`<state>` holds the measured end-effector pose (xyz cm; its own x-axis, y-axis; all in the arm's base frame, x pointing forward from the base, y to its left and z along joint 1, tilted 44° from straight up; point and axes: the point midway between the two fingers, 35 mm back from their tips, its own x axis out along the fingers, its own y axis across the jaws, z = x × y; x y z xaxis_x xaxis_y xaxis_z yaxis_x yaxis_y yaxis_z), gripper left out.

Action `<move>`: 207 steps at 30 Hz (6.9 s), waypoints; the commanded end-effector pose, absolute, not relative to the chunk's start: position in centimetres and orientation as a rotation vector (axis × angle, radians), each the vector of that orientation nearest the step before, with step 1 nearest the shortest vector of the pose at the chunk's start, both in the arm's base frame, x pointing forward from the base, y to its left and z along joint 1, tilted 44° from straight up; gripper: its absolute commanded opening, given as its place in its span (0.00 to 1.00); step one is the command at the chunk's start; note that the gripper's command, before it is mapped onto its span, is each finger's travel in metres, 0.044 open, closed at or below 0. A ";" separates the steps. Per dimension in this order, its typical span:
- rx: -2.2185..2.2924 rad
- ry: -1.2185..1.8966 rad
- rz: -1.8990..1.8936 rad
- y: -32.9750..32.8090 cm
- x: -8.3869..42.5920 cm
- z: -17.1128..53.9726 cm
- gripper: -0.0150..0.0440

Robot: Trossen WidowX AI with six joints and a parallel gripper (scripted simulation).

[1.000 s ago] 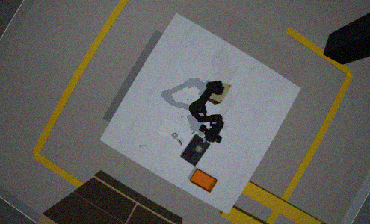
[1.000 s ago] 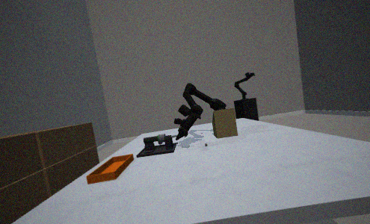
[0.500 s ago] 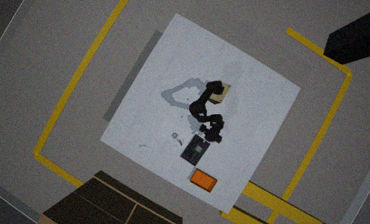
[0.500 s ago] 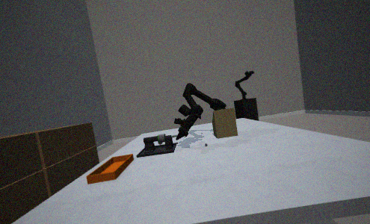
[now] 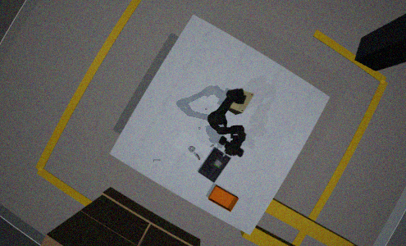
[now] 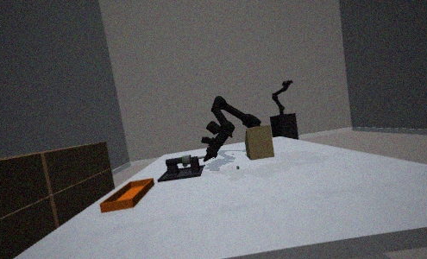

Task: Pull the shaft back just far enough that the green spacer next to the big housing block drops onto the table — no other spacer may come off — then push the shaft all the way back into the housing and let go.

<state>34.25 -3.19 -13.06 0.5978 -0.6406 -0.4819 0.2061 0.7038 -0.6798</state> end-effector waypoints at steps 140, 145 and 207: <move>-0.618 0.788 -0.533 -3.6 36.1 -12.9 0.25; -0.618 0.788 -0.533 -3.6 36.3 -12.9 0.25; -0.619 0.794 -0.535 -3.9 36.8 -12.9 0.70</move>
